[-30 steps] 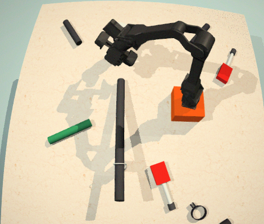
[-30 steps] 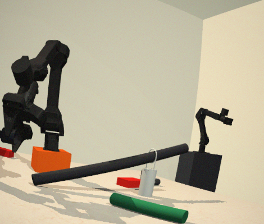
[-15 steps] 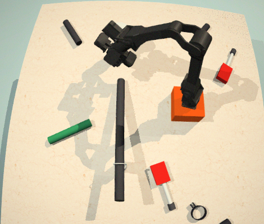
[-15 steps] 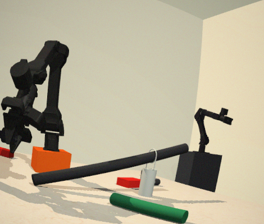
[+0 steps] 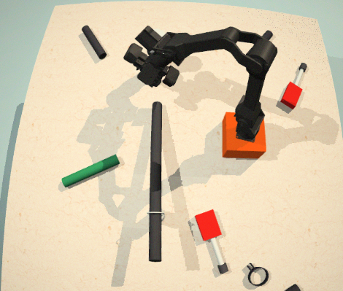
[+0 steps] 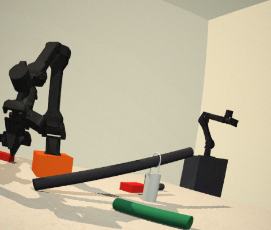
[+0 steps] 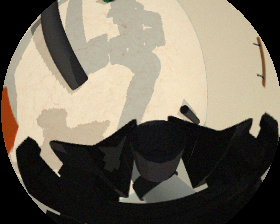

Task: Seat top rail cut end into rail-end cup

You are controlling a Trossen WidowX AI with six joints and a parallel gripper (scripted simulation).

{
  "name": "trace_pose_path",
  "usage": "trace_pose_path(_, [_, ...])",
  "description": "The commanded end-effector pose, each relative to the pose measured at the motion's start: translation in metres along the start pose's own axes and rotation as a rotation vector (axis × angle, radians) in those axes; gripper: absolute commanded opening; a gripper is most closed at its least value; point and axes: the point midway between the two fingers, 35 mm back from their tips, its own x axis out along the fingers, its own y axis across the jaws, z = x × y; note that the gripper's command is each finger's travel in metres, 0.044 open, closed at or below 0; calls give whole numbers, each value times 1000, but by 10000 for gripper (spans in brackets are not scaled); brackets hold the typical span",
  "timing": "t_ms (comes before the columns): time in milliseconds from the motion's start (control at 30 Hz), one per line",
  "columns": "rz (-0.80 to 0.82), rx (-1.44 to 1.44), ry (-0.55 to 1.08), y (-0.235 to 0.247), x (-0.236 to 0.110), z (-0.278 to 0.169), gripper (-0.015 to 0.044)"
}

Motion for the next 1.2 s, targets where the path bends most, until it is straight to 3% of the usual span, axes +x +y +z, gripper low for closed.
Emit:
trace_pose_path(0, [1, -35, -21, 3, -1, 1, 0])
trace_pose_path(1167, [3, -305, -174, 28, -15, -5, 0])
